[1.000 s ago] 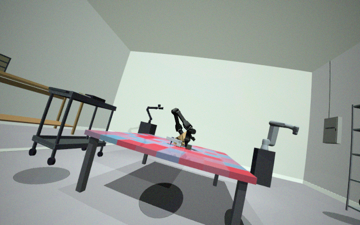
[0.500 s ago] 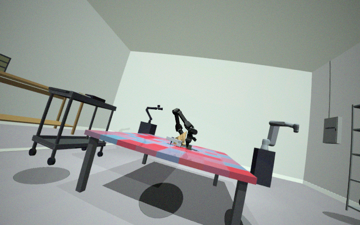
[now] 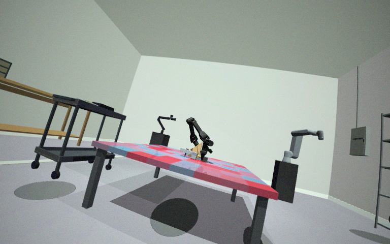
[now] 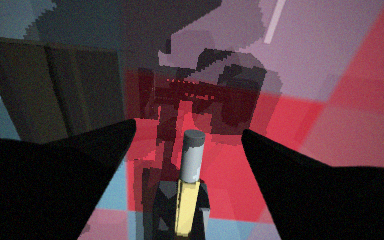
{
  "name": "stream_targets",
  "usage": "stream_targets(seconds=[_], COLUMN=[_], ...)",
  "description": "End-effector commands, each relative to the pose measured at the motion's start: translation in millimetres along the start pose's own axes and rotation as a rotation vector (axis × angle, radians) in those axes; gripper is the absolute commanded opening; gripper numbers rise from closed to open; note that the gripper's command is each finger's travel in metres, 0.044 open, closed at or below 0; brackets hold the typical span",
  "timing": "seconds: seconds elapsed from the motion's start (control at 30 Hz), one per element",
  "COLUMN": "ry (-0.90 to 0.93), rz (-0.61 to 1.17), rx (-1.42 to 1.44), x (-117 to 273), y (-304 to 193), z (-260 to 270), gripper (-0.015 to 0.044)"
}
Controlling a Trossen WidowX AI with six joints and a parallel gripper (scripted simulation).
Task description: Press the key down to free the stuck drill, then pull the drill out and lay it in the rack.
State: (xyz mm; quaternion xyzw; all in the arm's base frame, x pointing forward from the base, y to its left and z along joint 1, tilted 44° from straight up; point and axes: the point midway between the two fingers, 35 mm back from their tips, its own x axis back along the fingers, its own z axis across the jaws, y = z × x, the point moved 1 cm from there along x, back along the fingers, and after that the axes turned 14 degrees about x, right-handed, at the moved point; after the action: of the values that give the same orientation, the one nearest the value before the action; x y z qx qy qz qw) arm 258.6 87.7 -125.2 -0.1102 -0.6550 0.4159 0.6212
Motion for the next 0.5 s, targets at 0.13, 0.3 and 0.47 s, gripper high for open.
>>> stream_targets(seconds=[0.13, 0.3, 0.47], ry=[-0.001, -0.001, -0.001], rz=[0.001, 0.001, 0.001], rx=[0.003, 0.003, 0.003], x=[-1.0, -1.3, -1.7], y=[-4.2, -5.7, -7.3], z=[0.2, 0.2, 0.5], gripper=[0.044, 0.044, 0.044])
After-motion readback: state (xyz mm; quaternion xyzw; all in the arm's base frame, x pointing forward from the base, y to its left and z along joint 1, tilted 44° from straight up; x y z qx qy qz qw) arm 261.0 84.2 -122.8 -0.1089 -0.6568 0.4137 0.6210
